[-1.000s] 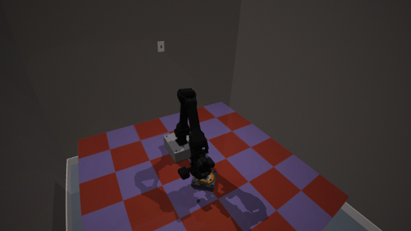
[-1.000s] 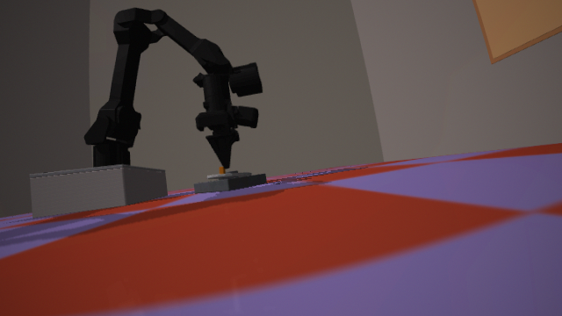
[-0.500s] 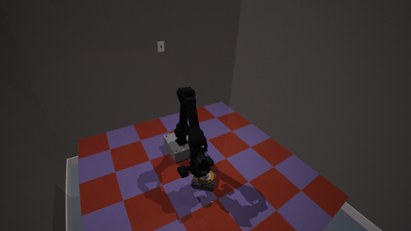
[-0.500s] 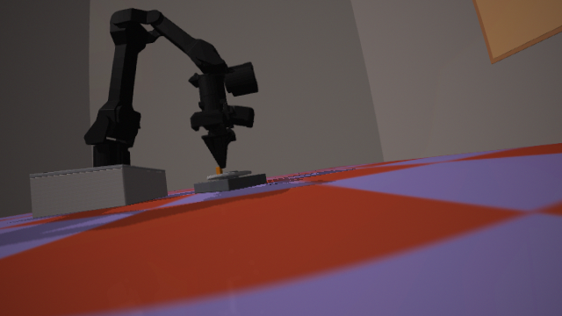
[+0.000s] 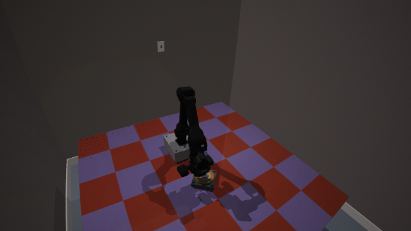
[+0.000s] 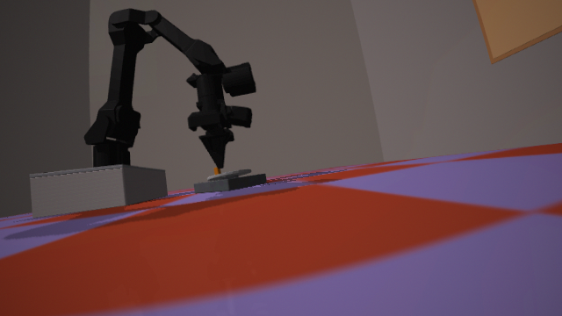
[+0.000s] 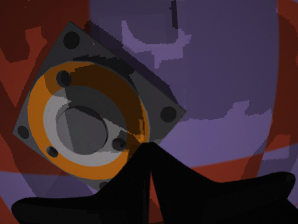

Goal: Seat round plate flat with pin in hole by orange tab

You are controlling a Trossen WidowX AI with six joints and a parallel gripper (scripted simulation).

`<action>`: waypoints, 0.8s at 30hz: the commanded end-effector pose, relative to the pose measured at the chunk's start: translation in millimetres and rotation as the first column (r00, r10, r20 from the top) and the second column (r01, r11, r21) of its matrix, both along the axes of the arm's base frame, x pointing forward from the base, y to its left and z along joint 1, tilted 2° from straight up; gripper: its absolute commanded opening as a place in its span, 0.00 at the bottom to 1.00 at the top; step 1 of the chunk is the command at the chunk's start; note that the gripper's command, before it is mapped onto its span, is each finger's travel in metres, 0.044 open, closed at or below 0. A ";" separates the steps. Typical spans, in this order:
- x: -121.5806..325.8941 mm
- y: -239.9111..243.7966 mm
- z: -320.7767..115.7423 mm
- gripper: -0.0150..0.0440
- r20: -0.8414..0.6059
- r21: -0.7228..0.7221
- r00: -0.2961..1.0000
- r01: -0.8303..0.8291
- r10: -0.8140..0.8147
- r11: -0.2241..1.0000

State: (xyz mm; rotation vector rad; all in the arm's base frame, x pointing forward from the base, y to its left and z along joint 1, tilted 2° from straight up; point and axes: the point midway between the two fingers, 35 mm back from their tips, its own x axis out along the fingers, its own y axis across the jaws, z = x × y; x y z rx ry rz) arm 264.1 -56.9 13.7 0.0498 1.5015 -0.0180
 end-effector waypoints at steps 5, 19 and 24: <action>-8.1 3.0 -3.3 0.25 -0.019 0.005 1.000 -0.005 0.005 1.000; -12.0 5.0 2.1 0.25 -0.019 0.005 1.000 -0.005 0.005 1.000; -14.0 4.0 29.7 0.25 -0.019 0.005 1.000 -0.005 0.005 1.000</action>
